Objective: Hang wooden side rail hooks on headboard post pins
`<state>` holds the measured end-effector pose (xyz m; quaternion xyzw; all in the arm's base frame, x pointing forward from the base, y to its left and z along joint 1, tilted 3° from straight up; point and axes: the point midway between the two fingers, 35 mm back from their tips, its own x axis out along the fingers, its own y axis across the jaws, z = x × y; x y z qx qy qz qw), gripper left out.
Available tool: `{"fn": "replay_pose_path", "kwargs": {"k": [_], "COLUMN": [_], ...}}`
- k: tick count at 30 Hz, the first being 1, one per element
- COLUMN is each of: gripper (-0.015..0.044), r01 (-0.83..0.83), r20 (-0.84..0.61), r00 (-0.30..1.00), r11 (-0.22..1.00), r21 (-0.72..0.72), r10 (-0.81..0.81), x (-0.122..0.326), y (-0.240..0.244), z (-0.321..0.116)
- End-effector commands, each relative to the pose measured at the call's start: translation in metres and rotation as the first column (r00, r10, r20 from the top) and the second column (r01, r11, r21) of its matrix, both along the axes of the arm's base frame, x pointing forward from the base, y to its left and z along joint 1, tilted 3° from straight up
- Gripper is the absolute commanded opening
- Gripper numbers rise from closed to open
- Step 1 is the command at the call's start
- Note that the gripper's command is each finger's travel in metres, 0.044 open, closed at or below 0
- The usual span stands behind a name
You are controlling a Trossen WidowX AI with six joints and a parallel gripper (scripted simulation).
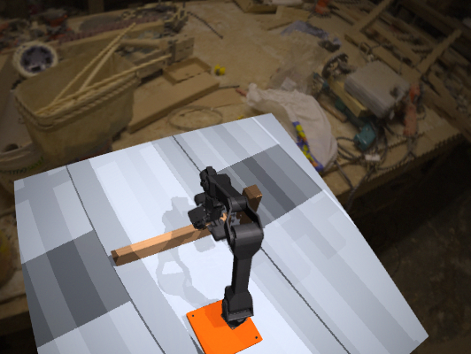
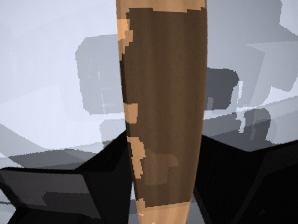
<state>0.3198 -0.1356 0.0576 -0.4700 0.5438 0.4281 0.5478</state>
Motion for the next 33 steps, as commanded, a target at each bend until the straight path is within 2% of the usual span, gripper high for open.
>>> {"fn": "replay_pose_path", "kwargs": {"k": [1, 33], "gripper": [0.0, 0.0], "r01": [0.008, 0.008], "r20": [0.024, 0.024], "r00": [1.0, 1.0], "r11": [1.0, 1.0], "r21": [-0.005, -0.005], "r10": [-0.008, -0.008], "x": [0.0029, 0.0026], "y": [-0.0005, -0.0002], "z": [0.0084, 0.0137]}}
